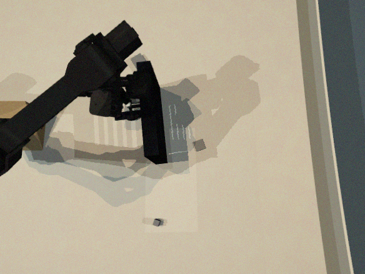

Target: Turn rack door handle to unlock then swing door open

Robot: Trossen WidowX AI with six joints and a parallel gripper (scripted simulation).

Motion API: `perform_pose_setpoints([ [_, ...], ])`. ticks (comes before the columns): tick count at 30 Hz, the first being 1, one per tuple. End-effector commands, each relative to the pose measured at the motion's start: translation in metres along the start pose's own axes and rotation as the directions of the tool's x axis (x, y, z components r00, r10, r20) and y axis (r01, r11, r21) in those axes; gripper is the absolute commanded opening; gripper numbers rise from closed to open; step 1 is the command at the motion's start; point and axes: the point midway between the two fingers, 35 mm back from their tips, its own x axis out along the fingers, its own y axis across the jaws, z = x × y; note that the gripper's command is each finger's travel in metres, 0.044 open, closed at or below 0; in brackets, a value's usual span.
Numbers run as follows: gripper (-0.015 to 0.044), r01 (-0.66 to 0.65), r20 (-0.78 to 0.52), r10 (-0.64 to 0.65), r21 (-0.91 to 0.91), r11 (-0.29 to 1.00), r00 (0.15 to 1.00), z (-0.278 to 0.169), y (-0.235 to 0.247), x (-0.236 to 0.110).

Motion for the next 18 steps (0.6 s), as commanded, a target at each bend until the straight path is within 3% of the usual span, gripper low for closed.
perform_pose_setpoints([
  [1,0.0176,0.001,0.005,-0.001,0.012,1.0,1.0,0.0003,-0.0003,0.0011],
  [5,0.0071,0.001,0.005,-0.001,0.012,1.0,1.0,0.0003,-0.0003,0.0011],
  [18,0.0009,0.001,0.005,-0.001,0.009,1.0,1.0,0.0004,-0.0005,0.0011],
])
